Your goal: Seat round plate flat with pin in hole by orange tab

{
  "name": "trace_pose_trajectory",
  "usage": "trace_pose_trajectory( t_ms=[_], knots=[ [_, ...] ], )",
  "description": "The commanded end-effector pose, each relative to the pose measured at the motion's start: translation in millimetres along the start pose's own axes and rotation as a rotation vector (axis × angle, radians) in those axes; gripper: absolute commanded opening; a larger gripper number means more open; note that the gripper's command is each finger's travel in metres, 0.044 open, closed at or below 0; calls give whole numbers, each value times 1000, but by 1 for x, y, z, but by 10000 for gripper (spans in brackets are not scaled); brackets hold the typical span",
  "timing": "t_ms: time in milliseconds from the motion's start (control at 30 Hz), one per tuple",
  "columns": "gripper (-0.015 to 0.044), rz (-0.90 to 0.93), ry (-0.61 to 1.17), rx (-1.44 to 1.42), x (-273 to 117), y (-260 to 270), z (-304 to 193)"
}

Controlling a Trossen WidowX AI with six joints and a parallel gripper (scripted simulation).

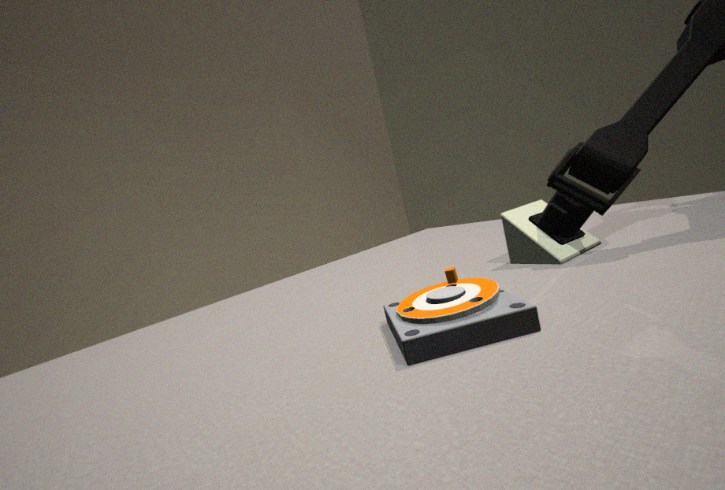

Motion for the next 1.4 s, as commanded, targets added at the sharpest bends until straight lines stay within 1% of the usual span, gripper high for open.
trace_pose_trajectory(
  t_ms=[0,33,100,167,233,267,300,367,400,467,500,533,567,633,767,800,833,900,1033,1067,1100,1167,1300,1367],
  knots=[
    [374,10,-10,-5,-4,3,3],
    [348,39,-40,-21,-16,11,10],
    [295,133,-138,-74,-56,37,31],
    [243,166,-172,-93,-71,46,38],
    [190,221,-229,-125,-97,60,48],
    [164,226,-234,-127,-102,61,49],
    [138,240,-249,-133,-115,66,52],
    [85,306,-321,-171,-162,84,61],
    [59,309,-324,-173,-164,85,62],
    [6,395,-414,-229,-208,104,69],
    [0,426,-446,-250,-225,110,70],
    [0,435,-455,-256,-230,112,70],
    [0,463,-484,-275,-245,117,71],
    [0,547,-570,-335,-291,132,70],
    [0,669,-693,-427,-360,150,61],
    [0,678,-701,-431,-365,151,60],
    [0,706,-725,-445,-380,153,56],
    [0,792,-796,-492,-427,159,42],
    [0,913,-897,-580,-493,164,14],
    [0,920,-903,-586,-497,164,12],
    [0,940,-922,-604,-510,162,5],
    [0,1014,-989,-678,-554,159,-21],
    [0,1115,-1080,-794,-609,151,-64],
    [0,1151,-1108,-822,-623,150,-76]
  ],
)
Point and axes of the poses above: the point midway between the two fingers, 35 mm back from their tips, its own x axis out along the fingers, its own y axis across the jaws, z = x × y, the point moved 3 cm from there along -x, back along the fingers, and after that the axes turned 1 degree about -x, right-handed, at the moved point
